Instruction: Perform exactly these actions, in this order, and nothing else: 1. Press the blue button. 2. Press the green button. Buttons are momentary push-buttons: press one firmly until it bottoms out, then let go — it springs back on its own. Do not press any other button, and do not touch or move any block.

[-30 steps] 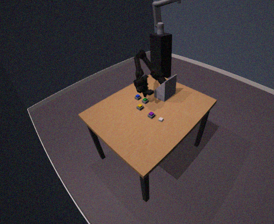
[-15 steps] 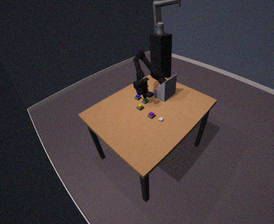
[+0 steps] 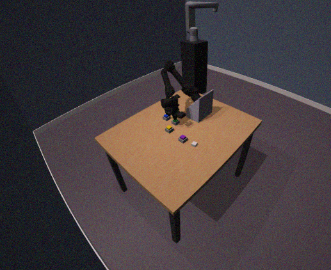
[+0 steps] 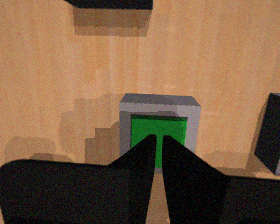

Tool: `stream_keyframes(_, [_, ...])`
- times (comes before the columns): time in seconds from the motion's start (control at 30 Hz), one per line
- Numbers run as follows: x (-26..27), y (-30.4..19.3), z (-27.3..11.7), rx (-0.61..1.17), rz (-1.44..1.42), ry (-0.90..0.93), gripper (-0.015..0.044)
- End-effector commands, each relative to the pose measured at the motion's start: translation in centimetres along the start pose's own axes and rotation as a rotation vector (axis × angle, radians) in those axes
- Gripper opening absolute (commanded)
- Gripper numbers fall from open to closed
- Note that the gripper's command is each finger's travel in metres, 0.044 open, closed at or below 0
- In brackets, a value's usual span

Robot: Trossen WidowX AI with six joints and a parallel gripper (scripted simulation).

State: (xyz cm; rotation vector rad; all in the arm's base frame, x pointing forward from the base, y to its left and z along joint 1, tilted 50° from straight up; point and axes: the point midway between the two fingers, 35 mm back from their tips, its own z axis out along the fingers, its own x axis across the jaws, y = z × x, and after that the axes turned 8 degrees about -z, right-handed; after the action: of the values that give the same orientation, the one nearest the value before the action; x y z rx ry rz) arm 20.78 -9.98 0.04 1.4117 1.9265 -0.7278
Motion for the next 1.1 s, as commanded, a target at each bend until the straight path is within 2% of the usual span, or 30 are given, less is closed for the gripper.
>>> stream_keyframes(0.0, [0.1, -0.1, 0.1, 0.004, -0.009, 0.002, 0.002])
stream_keyframes(0.2, [0.0, 0.0, -0.1, 0.0, 0.0, 0.001, 0.002])
stream_keyframes(0.37, [0.1, 0.0, -3.2, 0.003, -0.008, 0.004, 0.002])
stream_keyframes(0.47, [0.1, -0.1, -3.4, 0.003, -0.008, 0.004, 0.002])
stream_keyframes(0.63, [1.7, 2.2, -4.1, -0.023, 0.015, 0.046, 0.0151])
stream_keyframes(0.93, [10.5, 9.2, -7.6, -0.034, 0.012, 0.116, 0.0387])
stream_keyframes(1.07, [15.5, 10.7, -8.9, -0.022, 0.001, 0.108, 0.04])
